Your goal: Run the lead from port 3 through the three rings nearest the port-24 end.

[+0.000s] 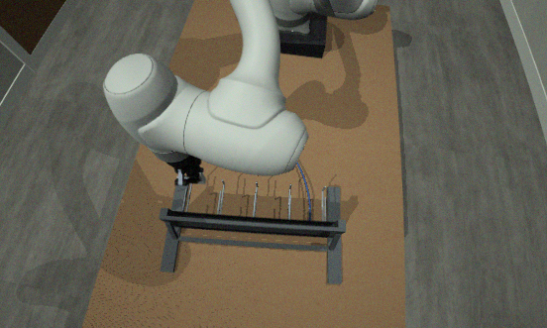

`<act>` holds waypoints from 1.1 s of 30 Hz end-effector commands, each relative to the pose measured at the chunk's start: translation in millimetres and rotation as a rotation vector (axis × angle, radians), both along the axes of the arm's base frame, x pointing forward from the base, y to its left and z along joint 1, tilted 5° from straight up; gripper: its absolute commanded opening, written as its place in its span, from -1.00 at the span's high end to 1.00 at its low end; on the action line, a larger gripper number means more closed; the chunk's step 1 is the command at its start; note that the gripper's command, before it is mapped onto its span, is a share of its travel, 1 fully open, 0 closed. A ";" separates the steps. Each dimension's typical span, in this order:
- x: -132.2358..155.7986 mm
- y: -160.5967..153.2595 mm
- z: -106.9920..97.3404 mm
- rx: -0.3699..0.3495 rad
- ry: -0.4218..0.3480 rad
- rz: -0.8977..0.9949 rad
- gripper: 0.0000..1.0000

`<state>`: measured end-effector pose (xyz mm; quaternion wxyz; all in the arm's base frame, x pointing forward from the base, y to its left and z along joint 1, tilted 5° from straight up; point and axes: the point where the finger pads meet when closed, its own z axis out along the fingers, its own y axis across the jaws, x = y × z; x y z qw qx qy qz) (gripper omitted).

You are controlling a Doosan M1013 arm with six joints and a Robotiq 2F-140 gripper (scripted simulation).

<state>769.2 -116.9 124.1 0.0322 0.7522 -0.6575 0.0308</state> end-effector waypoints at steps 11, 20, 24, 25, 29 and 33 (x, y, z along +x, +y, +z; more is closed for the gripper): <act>-4.5 -4.4 -31.3 0.004 0.009 -0.006 1.00; -4.5 -5.6 -45.3 0.004 0.009 -0.006 1.00; -4.6 -6.2 -52.5 0.004 0.009 -0.006 1.00; -4.6 -6.3 -54.1 0.004 0.009 -0.006 1.00; -4.6 -6.8 -60.1 0.004 0.009 -0.006 1.00; -4.6 -7.0 -62.8 0.004 0.009 -0.006 1.00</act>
